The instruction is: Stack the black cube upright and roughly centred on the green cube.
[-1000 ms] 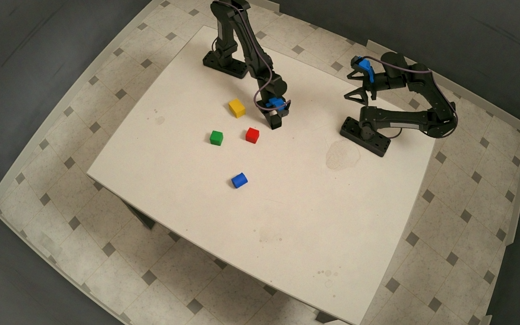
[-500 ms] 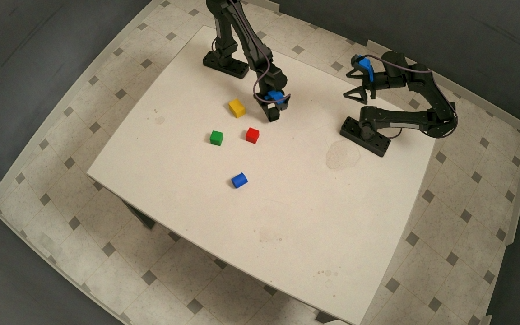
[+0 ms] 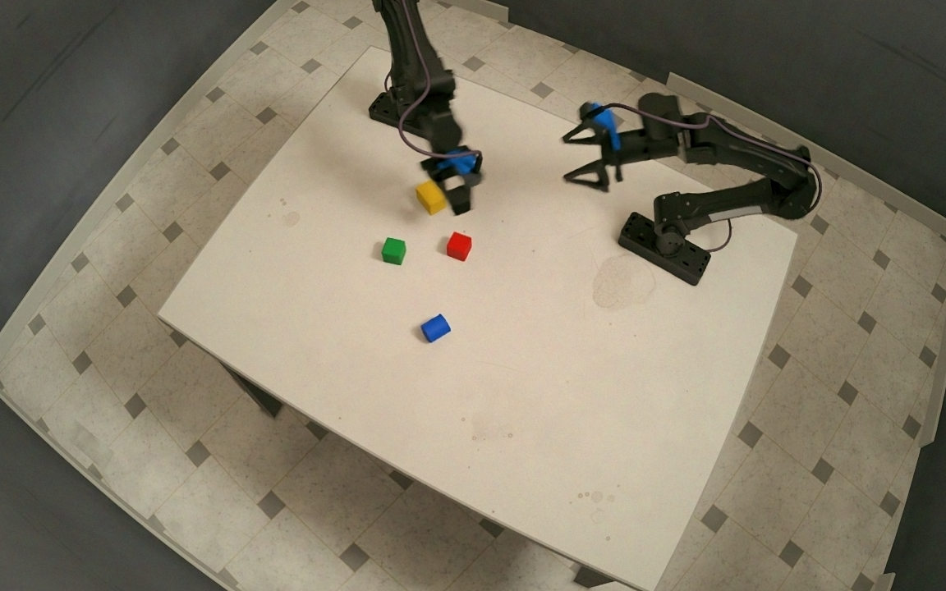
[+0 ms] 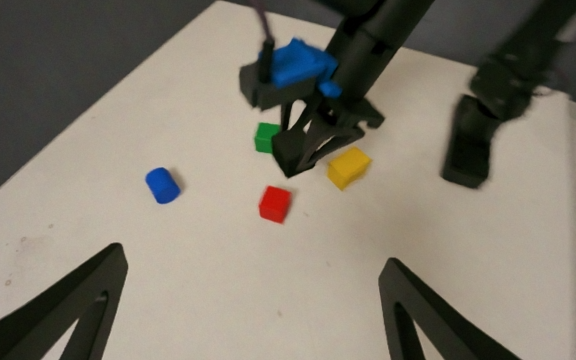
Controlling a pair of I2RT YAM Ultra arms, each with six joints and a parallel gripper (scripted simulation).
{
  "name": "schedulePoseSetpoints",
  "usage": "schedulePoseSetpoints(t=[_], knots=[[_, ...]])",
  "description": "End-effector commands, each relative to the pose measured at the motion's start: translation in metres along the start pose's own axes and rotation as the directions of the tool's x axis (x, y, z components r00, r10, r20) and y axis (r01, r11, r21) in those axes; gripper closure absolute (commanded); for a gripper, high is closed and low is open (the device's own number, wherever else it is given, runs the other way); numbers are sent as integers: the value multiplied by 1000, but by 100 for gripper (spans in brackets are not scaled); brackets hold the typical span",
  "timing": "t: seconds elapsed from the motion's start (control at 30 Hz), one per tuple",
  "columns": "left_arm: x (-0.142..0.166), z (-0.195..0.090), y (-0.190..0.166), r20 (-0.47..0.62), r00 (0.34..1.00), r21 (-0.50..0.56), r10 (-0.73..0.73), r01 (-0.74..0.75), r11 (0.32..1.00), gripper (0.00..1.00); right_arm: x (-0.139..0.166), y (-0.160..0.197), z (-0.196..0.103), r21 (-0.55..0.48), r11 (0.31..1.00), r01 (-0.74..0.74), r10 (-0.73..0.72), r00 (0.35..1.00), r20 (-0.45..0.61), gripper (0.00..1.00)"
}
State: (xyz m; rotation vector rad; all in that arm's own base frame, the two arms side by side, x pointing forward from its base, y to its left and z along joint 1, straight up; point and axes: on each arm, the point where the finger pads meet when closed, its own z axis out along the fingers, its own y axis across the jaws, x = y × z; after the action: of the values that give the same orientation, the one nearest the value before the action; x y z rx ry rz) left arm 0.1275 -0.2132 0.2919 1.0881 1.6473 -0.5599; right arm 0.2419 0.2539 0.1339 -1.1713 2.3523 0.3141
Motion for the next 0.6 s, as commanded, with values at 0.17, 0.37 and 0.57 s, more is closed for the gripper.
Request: schedulePoseSetpoints(t=[0.17,0.37,0.57], knots=[[-14,49,20,108,994,-65,-24,31,997,0,9,-84,-15,-41,998,37,-37,999,-20,65],[-6,53,19,79,997,-57,-26,31,998,0,12,-110,-16,-29,999,17,-17,1000,-21,65],[-6,52,19,80,996,-58,-26,31,998,0,13,-137,-18,3,1000,-19,19,1000,-7,65]])
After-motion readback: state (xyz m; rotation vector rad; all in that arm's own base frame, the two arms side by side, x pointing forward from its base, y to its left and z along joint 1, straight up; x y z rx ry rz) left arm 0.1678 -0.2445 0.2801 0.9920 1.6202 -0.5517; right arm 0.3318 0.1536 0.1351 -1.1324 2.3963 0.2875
